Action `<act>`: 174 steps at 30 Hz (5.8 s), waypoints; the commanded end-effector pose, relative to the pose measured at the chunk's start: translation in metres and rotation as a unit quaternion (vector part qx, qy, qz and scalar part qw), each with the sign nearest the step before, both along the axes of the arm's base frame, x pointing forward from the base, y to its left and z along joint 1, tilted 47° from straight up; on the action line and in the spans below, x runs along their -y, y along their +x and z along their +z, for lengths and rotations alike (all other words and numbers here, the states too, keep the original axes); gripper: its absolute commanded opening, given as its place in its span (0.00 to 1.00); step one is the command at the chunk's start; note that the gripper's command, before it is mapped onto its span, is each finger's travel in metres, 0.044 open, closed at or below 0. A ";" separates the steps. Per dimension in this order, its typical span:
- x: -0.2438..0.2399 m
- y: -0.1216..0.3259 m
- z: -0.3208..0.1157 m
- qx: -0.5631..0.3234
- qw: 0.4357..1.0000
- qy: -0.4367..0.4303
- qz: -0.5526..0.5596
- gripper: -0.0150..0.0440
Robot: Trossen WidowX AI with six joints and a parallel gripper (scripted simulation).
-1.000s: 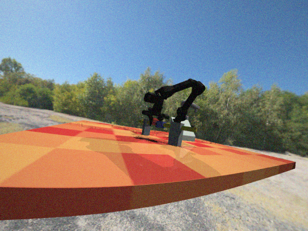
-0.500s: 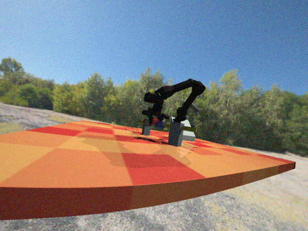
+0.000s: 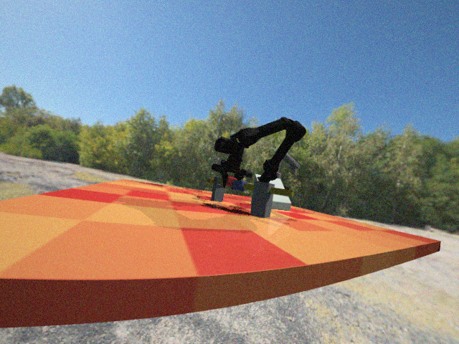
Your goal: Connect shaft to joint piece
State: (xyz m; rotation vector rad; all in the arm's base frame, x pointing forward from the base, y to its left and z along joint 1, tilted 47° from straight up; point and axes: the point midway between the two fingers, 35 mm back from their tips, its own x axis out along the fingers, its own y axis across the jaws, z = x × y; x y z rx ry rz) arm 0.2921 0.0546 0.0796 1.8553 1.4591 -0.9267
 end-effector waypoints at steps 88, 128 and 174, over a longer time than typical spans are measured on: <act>-0.008 0.003 -0.011 0.035 0.990 0.138 0.013 0.25; -0.010 0.004 -0.013 0.041 0.984 0.170 0.017 0.99; 0.037 -0.004 0.029 0.114 0.979 -0.012 0.169 1.00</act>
